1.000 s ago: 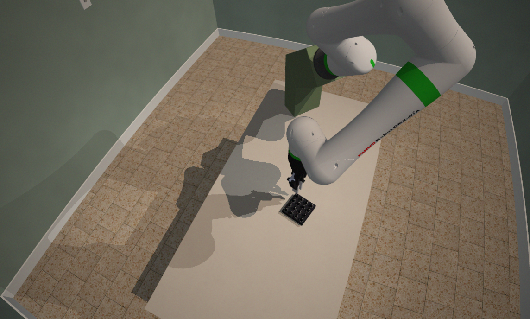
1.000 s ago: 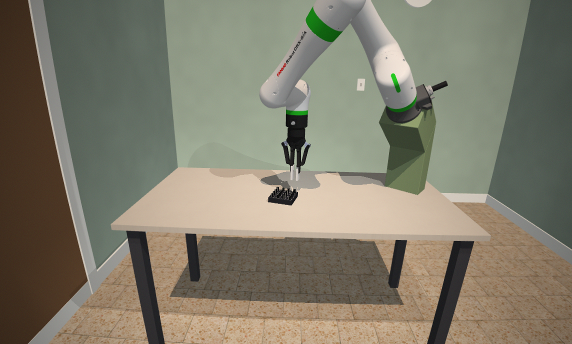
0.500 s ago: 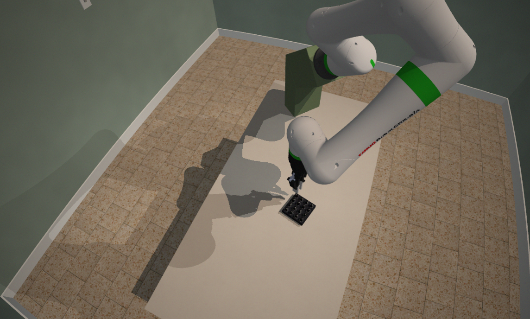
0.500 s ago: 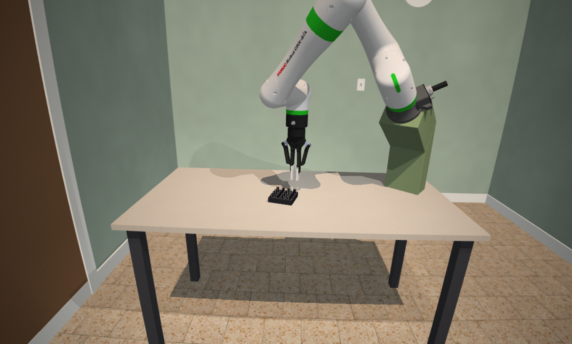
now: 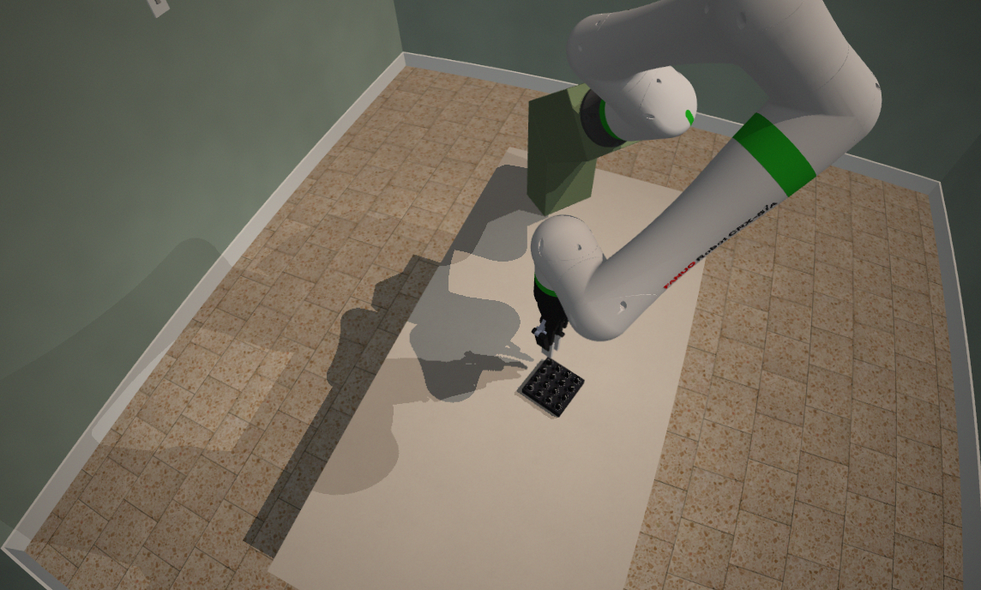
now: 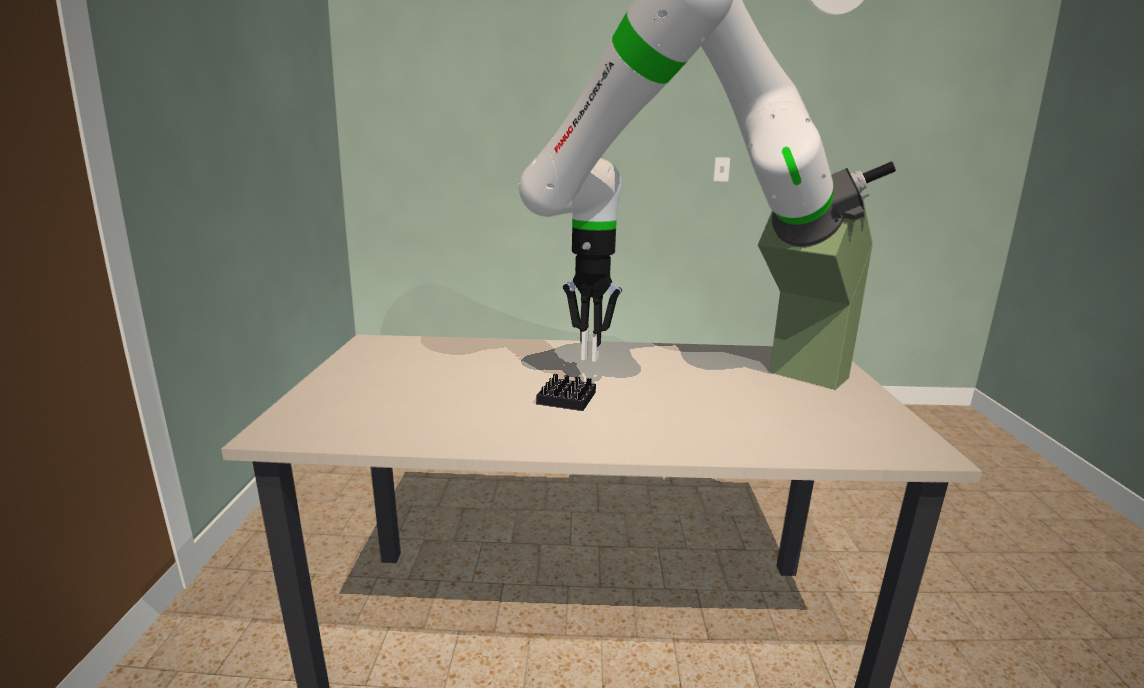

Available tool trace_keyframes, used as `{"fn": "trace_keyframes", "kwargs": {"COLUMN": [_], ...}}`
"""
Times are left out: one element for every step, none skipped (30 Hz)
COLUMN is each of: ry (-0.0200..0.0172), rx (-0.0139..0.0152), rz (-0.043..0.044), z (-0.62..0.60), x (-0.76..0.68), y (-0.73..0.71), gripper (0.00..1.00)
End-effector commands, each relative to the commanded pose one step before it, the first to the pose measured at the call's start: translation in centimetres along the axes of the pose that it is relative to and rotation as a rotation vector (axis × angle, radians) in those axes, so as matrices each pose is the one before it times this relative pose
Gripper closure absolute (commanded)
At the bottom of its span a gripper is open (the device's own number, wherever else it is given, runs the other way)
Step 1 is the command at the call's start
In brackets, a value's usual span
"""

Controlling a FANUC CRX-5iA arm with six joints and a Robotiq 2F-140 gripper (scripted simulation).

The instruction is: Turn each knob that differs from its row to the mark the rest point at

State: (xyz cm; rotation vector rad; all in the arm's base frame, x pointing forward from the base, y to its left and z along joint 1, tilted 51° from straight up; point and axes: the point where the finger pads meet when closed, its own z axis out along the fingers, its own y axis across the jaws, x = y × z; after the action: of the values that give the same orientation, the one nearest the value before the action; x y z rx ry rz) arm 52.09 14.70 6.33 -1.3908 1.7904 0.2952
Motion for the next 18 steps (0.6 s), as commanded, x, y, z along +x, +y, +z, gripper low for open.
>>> {"fn": "trace_keyframes", "kwargs": {"ry": [0.00016, 0.0, 0.0, -0.00001, -0.00001, -0.00002, -0.00002, -0.00003, -0.00004, -0.00005, -0.00006, 0.0, 0.0, -0.00007, -0.00008, -0.00009, -0.00009, -0.0001], "rx": [0.00031, 0.0, 0.0, 0.0, 0.0, 0.0, 0.0, 0.0, 0.0, 0.0, 0.0, 0.0, 0.0, 0.00001, 0.00001, 0.00001, 0.00001, 0.00001], "rz": [0.00006, 0.0, 0.0, 0.0, 0.0, 0.0, -0.00001, -0.00001, -0.00001, -0.00001, -0.00002, 0.0, 0.0, -0.00002, -0.00002, -0.00002, -0.00003, -0.00003], "z": [-0.015, 0.0, 0.001, 0.003, 0.006, 0.01, 0.015, 0.02, 0.025, 0.031, 0.037, 0.0, 0.0, 0.044, 0.05, 0.057, 0.064, 0.07], "x": [0.012, 0.0, 0.0, 0.0, 0.0, -0.001, -0.001, -0.001, -0.001, -0.002, -0.002, 0.0, 0.0, -0.002, -0.002, -0.003, -0.003, -0.003], "y": [-0.018, 0.0, 0.0, 0.0, 0.0, 0.0, 0.0, 0.0, 0.0, 0.0, 0.0, 0.0, 0.0, 0.0, 0.0, 0.0, 0.0, 0.001], "gripper": [0.88, 0.88, 0.88, 0.88, 0.88, 0.88, 0.88, 0.88, 0.88, 0.88, 0.88, 0.88, 0.88, 0.88, 0.88, 0.88, 0.88, 0.88]}}
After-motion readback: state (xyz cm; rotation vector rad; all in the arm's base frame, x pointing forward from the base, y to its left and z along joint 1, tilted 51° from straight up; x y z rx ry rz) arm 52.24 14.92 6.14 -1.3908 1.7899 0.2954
